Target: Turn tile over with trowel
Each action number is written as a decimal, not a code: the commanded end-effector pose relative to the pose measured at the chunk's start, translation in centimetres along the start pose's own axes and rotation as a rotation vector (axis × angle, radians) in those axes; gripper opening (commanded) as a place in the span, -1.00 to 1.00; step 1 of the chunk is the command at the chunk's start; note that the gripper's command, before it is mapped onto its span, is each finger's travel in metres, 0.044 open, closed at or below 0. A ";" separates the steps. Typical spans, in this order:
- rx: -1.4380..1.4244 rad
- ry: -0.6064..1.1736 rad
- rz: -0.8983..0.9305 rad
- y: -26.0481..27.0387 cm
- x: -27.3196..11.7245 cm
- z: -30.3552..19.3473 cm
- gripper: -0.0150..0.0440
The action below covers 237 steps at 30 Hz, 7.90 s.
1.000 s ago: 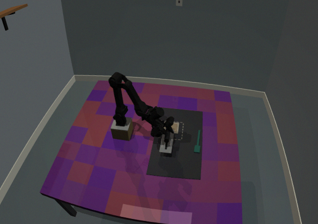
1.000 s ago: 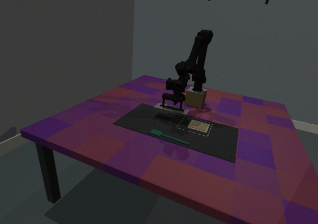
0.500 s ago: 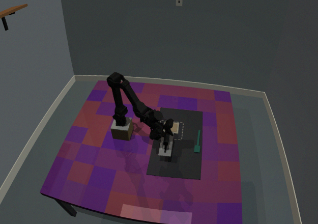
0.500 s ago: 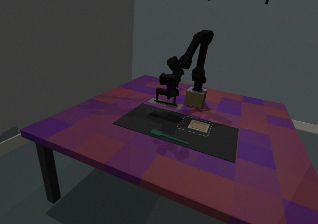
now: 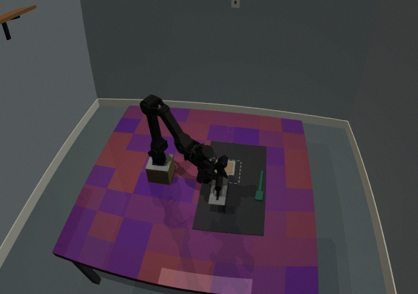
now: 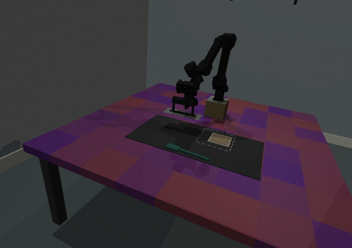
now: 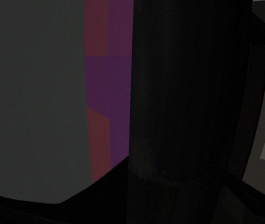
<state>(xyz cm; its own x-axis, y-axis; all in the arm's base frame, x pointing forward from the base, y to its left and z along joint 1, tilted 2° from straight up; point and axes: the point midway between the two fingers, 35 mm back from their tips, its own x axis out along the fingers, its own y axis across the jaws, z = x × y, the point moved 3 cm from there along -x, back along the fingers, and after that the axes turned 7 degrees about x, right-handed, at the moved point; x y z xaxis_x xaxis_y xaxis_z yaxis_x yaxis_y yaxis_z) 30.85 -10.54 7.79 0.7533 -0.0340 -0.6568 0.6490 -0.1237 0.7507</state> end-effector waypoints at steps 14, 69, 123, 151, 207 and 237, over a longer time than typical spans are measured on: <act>-0.010 0.001 0.016 0.5 -0.1 0.0 -0.49; 0.027 0.004 -0.109 1.4 5.8 -13.7 -0.49; 0.010 0.009 -0.026 -6.5 4.0 -36.4 -0.49; 0.013 0.021 0.010 -10.5 4.4 -39.2 -0.49; -0.257 0.109 -0.167 -9.1 4.3 -39.3 -0.49; -0.799 0.618 -0.424 -9.0 6.4 -35.7 -0.49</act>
<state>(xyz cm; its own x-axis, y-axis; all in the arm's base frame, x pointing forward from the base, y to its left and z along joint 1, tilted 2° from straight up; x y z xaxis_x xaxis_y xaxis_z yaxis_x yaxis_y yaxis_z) 33.60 26.00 -0.61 0.2650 0.3590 -0.8949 0.6201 0.6473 0.4432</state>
